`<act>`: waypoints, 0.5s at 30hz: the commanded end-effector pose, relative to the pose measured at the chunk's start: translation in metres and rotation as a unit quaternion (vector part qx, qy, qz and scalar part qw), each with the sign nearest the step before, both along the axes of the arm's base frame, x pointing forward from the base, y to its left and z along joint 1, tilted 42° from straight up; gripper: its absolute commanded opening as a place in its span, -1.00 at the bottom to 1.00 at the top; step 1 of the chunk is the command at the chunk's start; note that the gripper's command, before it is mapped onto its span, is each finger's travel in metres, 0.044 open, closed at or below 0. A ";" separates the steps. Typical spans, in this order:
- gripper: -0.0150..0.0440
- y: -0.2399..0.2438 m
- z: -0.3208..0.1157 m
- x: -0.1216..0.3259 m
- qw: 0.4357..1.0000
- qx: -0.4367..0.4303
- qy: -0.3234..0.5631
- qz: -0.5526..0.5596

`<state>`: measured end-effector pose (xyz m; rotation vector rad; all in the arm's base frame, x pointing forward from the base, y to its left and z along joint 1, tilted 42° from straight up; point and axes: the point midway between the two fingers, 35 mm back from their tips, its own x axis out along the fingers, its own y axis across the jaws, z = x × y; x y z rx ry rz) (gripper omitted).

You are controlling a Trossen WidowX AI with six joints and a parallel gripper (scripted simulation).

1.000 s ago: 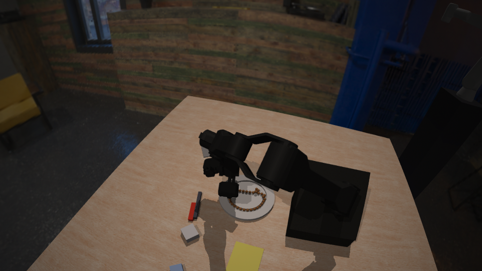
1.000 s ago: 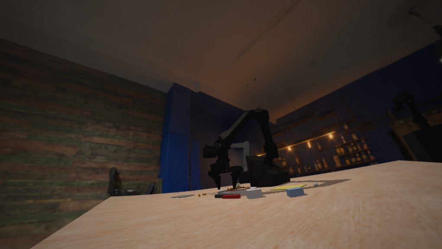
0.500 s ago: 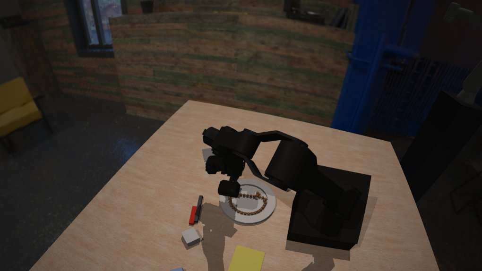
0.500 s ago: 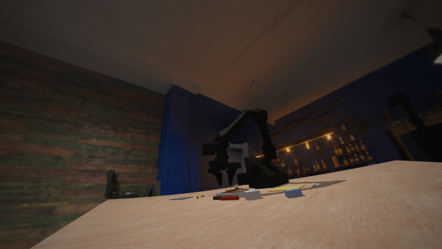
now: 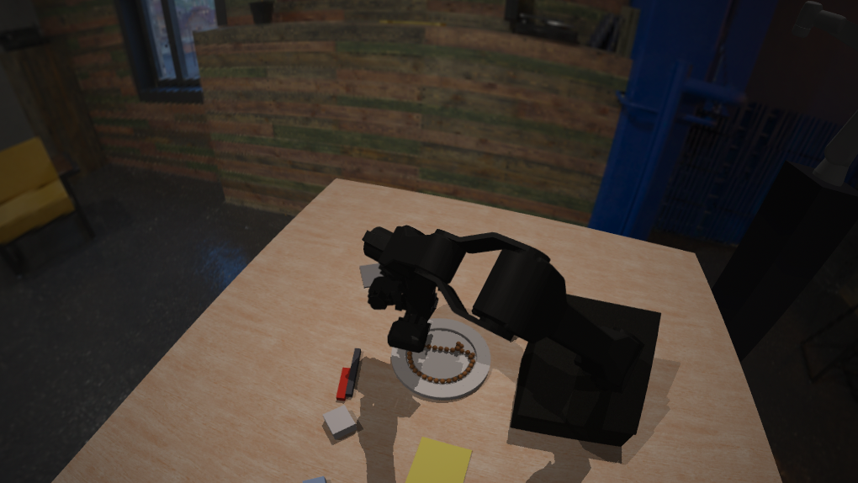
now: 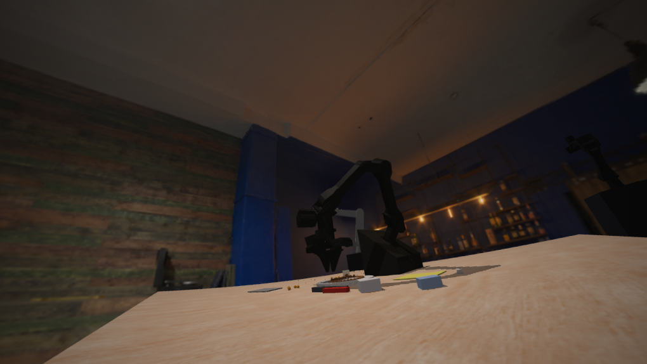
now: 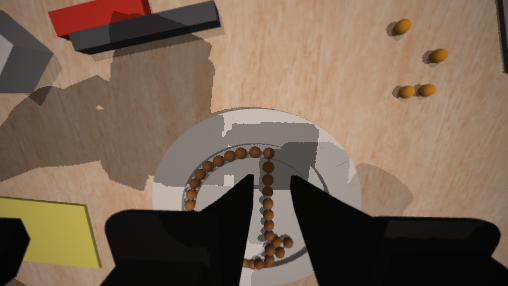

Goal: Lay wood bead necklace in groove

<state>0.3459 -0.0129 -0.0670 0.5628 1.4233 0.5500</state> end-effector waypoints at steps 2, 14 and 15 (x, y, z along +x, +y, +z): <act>-0.08 0.000 -0.001 0.001 1.000 0.000 -0.001 -0.001; -0.08 0.013 -0.014 0.000 1.000 0.001 0.003 -0.001; -0.08 0.014 -0.015 0.000 1.000 0.001 0.003 -0.001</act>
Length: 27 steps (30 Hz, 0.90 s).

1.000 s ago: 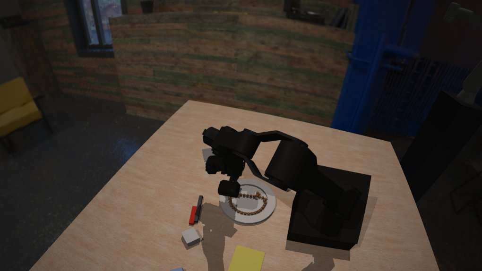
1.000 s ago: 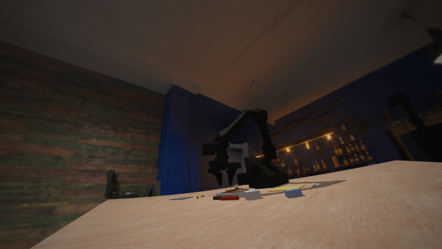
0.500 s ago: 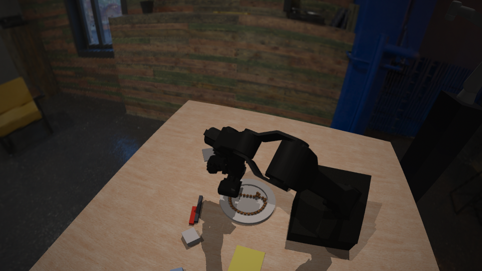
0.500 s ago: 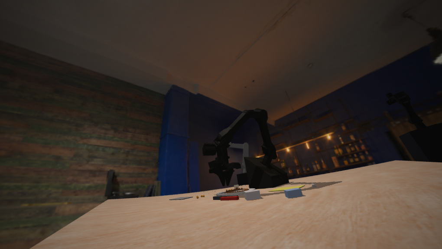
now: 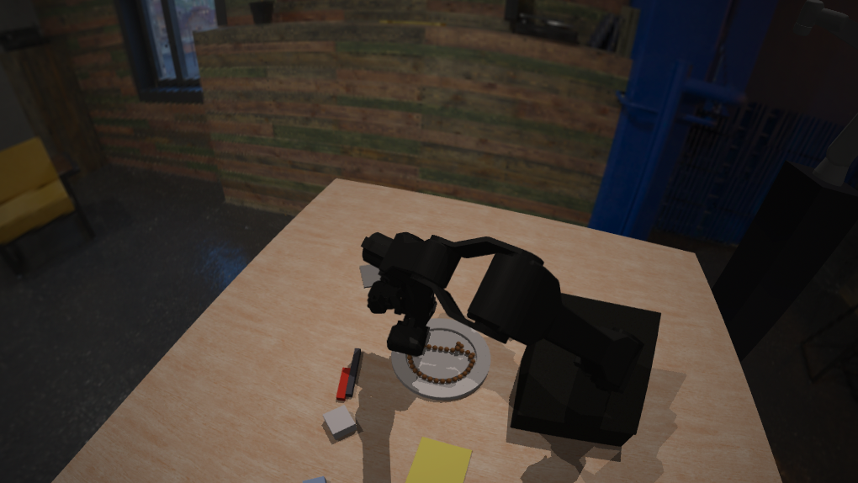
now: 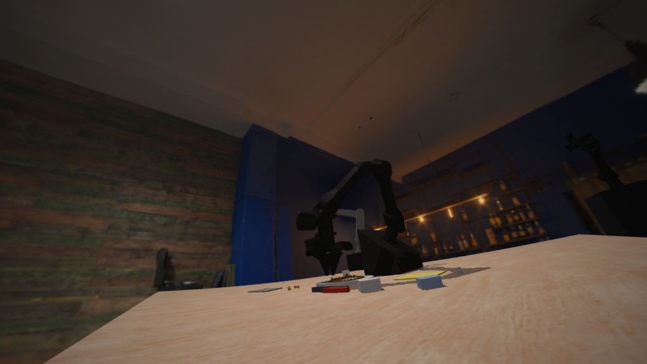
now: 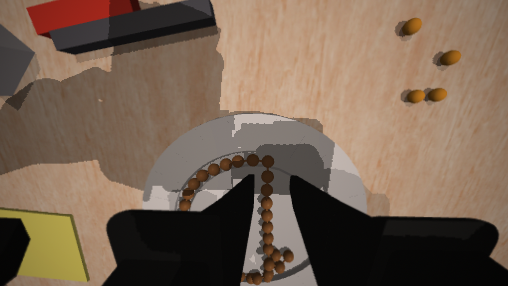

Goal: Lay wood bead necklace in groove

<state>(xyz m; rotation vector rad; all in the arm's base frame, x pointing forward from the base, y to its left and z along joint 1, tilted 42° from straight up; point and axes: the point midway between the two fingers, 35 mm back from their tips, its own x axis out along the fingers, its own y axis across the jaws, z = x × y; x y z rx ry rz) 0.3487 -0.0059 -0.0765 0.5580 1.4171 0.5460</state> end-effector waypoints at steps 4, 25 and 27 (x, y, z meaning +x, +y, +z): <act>-0.08 0.011 -0.011 -0.003 1.000 0.004 0.008 0.000; -0.49 0.012 -0.012 -0.002 1.000 0.002 0.006 0.001; -0.49 0.012 -0.012 -0.002 1.000 0.002 0.006 0.001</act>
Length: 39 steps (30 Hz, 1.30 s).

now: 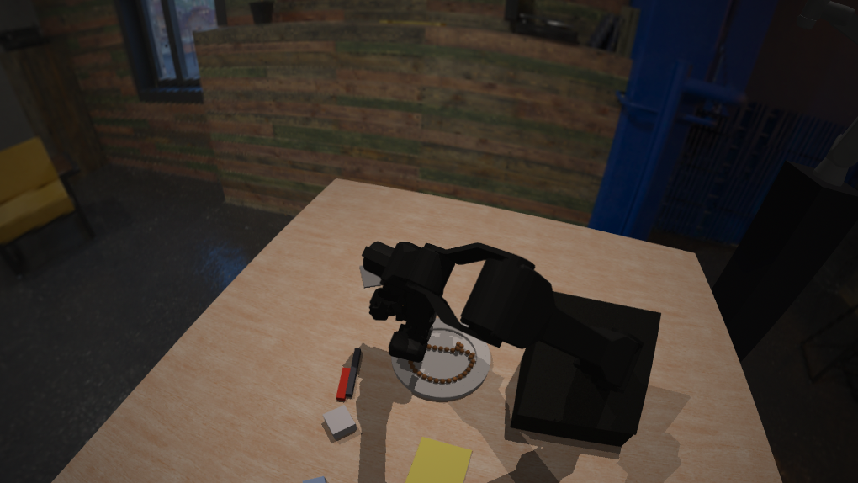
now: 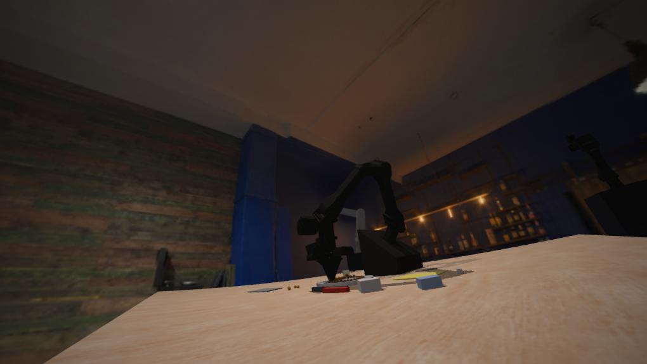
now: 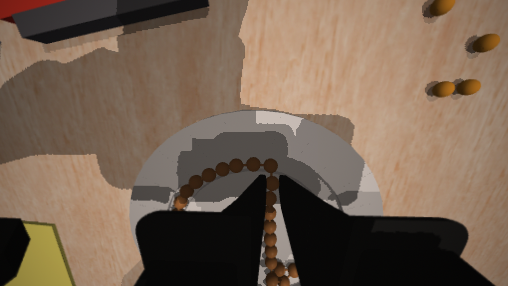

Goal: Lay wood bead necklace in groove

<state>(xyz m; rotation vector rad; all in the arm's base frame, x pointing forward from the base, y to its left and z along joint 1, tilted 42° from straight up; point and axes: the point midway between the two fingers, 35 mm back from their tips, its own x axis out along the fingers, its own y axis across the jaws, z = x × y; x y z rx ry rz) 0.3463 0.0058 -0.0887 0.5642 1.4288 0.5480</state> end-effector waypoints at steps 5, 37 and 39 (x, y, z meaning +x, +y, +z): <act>-0.49 0.000 0.000 0.000 1.000 0.000 0.000 0.000; -0.49 -0.013 -0.002 0.008 1.000 0.002 0.002 -0.001; -0.49 -0.011 -0.004 0.008 1.000 0.002 0.002 -0.001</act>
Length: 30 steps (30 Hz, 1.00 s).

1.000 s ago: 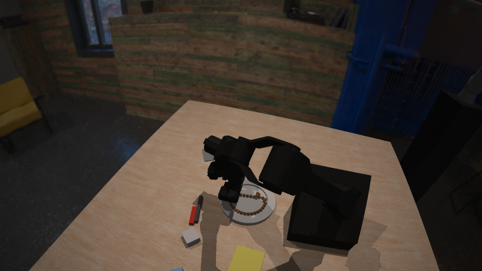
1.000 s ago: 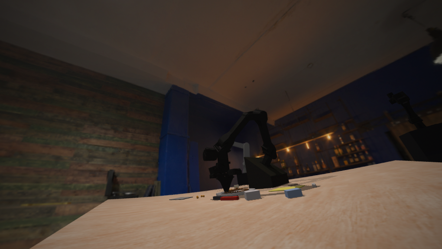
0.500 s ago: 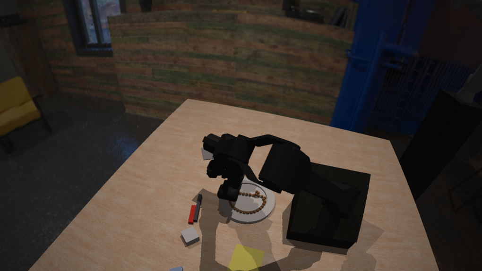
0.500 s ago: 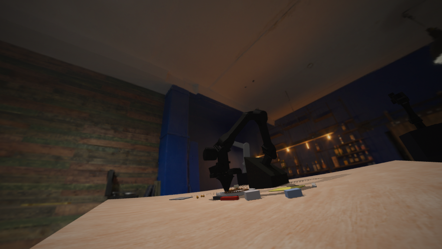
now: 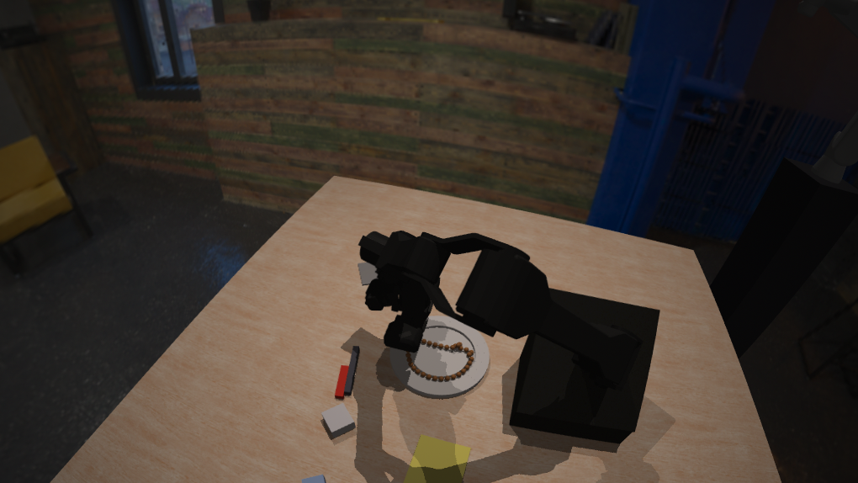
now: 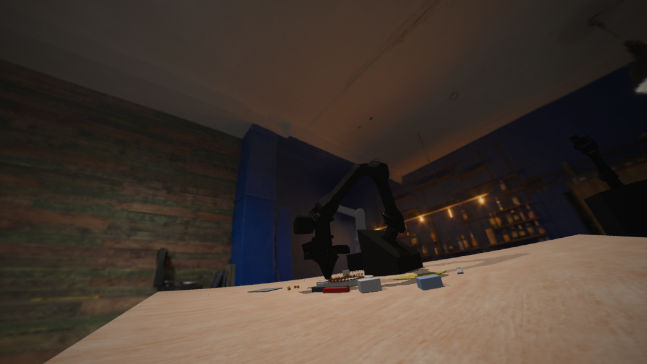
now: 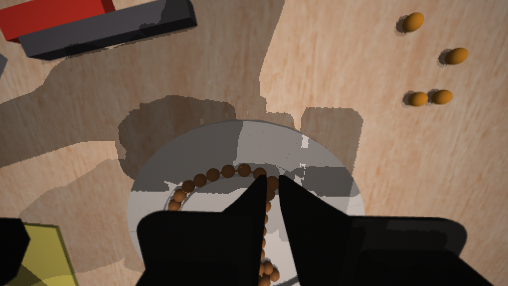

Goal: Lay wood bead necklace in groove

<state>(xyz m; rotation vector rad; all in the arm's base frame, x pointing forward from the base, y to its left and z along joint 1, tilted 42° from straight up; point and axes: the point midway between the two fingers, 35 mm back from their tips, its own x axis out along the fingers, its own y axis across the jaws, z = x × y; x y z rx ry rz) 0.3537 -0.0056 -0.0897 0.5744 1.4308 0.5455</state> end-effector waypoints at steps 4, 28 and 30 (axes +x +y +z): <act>-0.49 0.004 -0.007 0.001 1.000 0.000 -0.001 0.002; 1.00 -0.001 -0.001 0.001 1.000 -0.001 -0.001 0.002; 1.00 -0.001 -0.001 0.001 1.000 -0.001 -0.001 0.002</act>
